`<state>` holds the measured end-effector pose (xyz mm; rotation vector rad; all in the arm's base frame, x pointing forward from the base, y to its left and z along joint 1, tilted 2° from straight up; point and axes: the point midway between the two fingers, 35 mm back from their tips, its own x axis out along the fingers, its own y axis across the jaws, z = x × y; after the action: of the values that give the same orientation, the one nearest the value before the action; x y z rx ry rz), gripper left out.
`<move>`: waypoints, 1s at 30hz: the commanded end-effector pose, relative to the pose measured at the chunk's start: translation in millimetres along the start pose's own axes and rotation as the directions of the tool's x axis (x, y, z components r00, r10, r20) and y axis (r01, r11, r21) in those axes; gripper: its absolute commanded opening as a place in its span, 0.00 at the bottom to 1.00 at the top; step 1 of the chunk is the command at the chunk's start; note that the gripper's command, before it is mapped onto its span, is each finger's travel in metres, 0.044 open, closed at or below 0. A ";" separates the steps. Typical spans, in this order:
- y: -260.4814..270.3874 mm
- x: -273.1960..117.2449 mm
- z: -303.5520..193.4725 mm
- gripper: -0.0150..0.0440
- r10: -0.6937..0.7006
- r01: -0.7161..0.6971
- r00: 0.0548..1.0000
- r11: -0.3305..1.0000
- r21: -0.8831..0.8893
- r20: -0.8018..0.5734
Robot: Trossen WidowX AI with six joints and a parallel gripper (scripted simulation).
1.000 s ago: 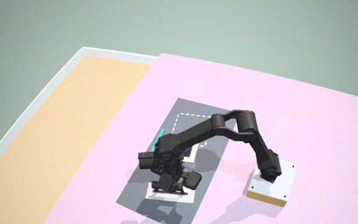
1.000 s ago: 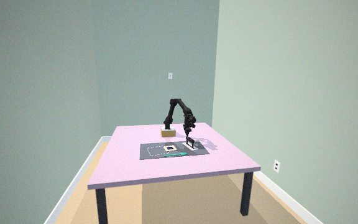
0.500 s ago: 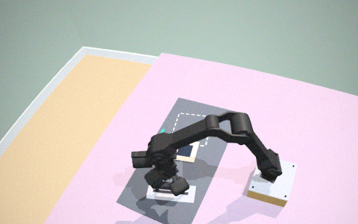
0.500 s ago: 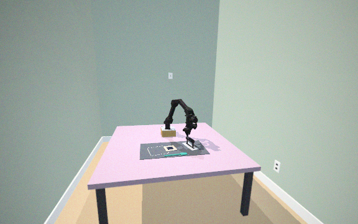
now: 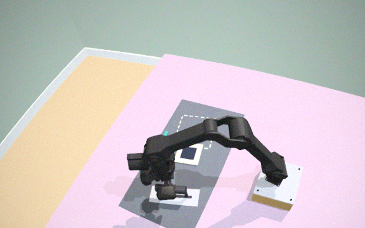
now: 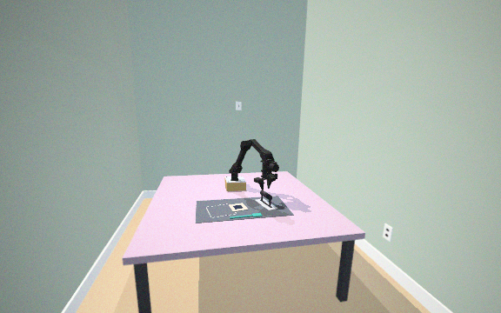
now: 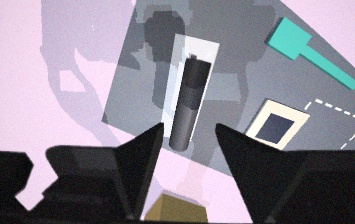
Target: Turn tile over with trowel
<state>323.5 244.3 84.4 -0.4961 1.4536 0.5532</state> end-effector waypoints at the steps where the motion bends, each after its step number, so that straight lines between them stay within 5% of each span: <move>1: 0.6 2.0 4.5 0.71 0.006 -0.005 1.000 0.992 0.129 -0.010; 30: 0.7 34.4 7.1 0.71 0.007 -0.005 1.000 0.983 0.186 -0.010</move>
<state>331.5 251.0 60.3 -0.3531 1.4846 0.4192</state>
